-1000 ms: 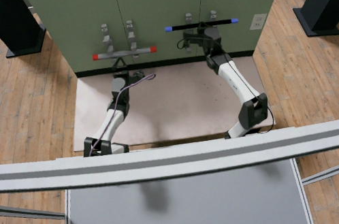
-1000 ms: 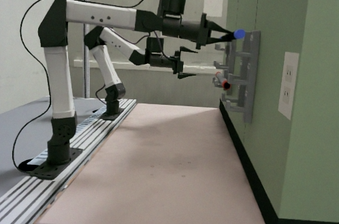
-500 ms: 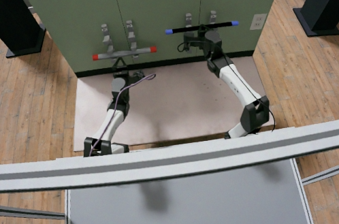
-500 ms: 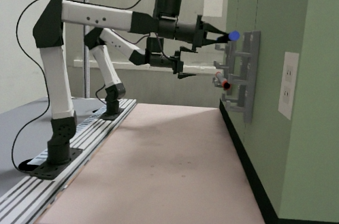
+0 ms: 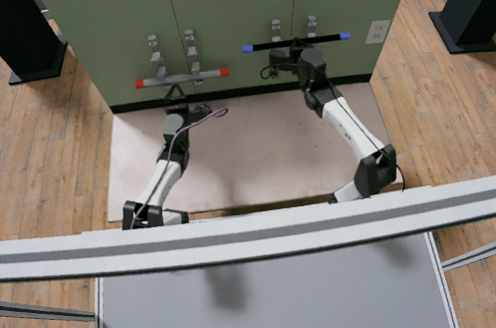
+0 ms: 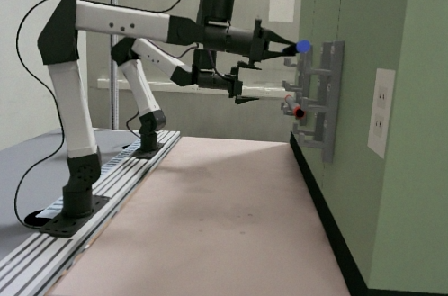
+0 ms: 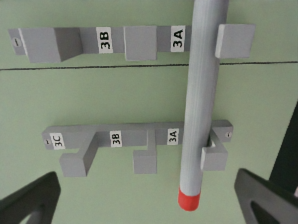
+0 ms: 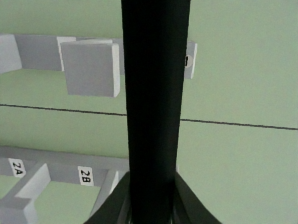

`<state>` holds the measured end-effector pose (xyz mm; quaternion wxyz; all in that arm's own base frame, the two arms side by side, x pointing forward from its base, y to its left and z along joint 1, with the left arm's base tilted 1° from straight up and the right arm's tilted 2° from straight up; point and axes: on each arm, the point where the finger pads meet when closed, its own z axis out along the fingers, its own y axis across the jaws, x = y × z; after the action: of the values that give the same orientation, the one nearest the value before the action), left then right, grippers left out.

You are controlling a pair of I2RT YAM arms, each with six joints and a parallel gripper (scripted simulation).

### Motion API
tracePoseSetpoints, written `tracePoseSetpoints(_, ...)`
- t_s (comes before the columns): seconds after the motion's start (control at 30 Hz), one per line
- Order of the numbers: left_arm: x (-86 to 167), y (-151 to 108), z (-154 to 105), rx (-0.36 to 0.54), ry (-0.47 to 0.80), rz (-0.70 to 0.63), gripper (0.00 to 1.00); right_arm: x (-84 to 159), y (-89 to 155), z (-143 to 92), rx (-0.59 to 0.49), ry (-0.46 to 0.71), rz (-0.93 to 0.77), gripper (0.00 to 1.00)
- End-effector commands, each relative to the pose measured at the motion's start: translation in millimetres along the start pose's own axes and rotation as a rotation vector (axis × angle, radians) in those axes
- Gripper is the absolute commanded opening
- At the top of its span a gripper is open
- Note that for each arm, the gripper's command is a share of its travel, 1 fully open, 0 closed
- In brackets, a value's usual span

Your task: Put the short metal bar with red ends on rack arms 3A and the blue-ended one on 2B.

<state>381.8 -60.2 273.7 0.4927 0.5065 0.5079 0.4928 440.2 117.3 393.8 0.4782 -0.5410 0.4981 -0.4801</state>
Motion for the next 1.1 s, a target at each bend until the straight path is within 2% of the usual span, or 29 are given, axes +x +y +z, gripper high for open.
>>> tracePoseSetpoints(0.0,0,16,-2,-0.03,0.003,-0.012,1.0,3,-31,-15,0.106,0.004,0.033,0.0)
tracePoseSetpoints(1.07,0,16,-2,-0.03,0.003,-0.012,1.0,5,-16,-14,0.106,0.004,0.033,0.0)
